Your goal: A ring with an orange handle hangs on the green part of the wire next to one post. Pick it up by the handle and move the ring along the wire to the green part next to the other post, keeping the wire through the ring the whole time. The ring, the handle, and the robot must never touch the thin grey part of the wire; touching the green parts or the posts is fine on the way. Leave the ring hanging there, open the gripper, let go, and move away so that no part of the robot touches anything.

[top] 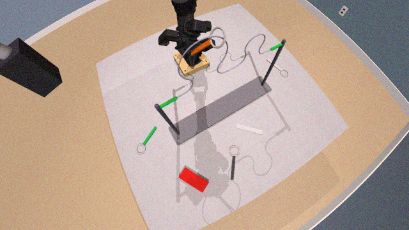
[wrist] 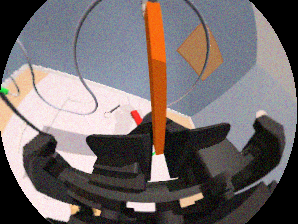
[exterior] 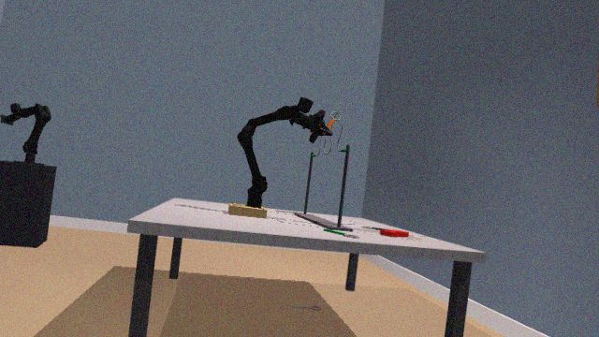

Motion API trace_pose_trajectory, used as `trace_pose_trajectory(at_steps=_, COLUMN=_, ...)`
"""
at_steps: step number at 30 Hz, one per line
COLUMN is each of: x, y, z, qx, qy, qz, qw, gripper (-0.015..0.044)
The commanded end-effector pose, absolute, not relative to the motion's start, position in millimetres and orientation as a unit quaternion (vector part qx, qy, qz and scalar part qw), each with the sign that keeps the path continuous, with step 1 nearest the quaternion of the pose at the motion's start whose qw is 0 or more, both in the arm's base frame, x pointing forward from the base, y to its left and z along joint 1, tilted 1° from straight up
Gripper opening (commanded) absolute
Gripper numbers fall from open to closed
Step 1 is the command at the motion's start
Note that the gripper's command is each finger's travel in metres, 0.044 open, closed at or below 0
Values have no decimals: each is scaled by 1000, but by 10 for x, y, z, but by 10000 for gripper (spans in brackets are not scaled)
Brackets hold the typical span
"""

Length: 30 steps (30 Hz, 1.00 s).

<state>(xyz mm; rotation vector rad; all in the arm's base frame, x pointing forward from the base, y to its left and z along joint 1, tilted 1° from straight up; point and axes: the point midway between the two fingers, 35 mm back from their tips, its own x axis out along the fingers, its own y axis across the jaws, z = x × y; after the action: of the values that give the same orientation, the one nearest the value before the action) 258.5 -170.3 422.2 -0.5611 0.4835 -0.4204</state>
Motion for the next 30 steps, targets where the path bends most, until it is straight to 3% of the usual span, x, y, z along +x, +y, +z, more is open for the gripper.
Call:
trace_pose_trajectory(at_steps=1, x=2571, y=-1703, z=4243, qx=-297, qy=231, qz=-210, qw=902, gripper=-150)
trace_pose_trajectory(at_steps=30, x=2557, y=-1780, z=4325, qx=-457, qy=215, qz=-244, qw=828, gripper=-150)
